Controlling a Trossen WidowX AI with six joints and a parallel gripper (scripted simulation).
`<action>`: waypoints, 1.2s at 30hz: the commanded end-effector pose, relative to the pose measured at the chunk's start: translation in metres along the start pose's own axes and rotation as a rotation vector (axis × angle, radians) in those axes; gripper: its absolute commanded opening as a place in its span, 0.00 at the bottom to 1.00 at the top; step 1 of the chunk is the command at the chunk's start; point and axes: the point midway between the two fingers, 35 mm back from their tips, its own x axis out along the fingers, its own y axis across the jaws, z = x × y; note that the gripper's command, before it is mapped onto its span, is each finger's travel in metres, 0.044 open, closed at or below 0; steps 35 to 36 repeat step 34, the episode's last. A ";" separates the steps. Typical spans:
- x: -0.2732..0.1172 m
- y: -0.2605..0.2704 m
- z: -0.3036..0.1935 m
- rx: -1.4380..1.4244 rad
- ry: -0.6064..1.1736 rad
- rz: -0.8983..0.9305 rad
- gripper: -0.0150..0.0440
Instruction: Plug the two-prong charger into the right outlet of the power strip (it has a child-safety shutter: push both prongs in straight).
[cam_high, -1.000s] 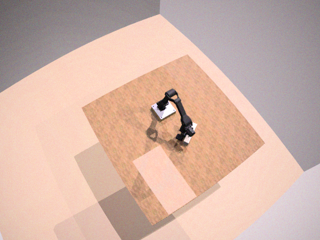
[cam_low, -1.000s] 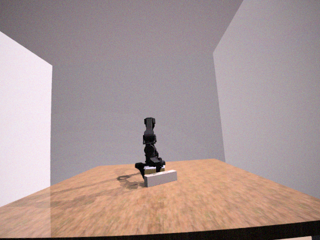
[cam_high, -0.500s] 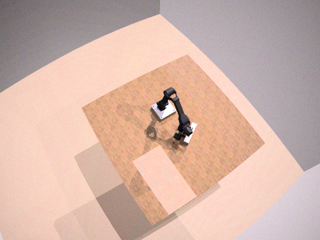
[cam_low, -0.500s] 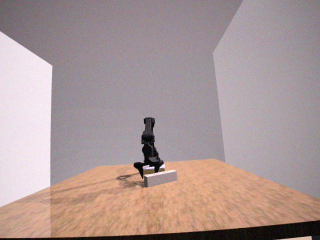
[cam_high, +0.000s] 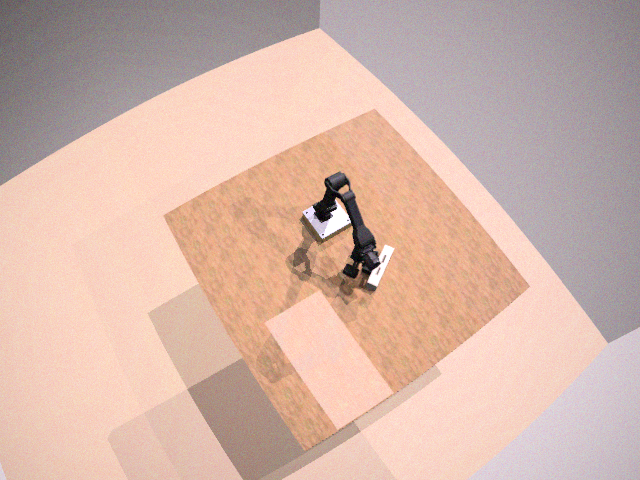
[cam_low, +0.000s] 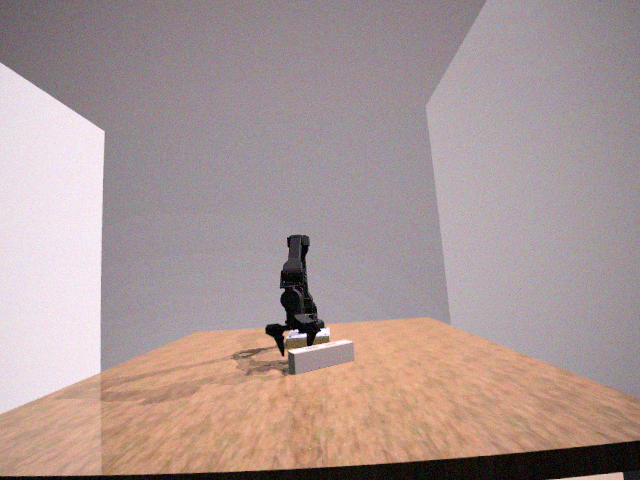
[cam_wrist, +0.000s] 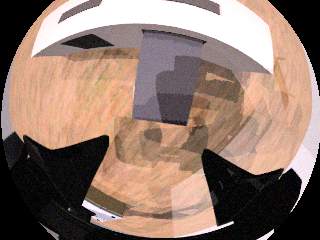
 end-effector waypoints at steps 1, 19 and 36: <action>0.003 0.001 -0.007 -0.002 0.011 0.004 1.00; -0.074 0.002 0.009 -0.001 -0.587 0.003 1.00; -0.074 0.002 0.009 -0.001 -0.587 0.003 1.00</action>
